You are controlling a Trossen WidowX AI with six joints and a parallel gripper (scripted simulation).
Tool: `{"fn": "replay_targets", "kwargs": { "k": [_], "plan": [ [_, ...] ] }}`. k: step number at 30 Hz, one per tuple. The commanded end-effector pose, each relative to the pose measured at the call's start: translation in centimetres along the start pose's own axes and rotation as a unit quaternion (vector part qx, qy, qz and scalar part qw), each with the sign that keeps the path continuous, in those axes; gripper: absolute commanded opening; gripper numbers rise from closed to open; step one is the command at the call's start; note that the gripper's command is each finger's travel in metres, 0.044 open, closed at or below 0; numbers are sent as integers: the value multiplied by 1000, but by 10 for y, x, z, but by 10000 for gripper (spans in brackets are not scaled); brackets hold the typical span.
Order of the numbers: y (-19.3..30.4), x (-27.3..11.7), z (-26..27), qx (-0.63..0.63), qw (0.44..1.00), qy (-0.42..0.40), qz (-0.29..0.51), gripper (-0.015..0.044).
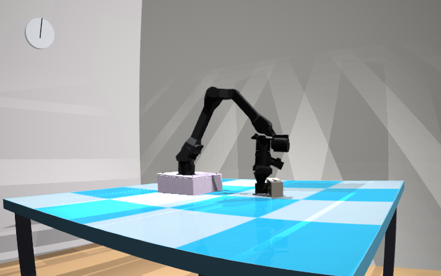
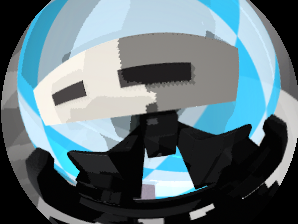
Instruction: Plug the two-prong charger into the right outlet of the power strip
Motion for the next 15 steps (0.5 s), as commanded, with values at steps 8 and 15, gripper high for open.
{"fn": "replay_targets", "kwargs": {
  "k": [8,15],
  "plan": [
    [-4,-2,-1,1,1000,-1,-2,0],
    [-5,-2,-1,1,1000,-1,-2,0]
  ]
}}
Point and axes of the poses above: the point midway between the two fingers, 35 mm back from their tips, its own x axis out along the fingers, its own z axis across the jaws, y = z × x, the point moved 6 cm from there along -x, back along the fingers, and after that the axes turned 12 degrees about -x, right-handed, at the moved point
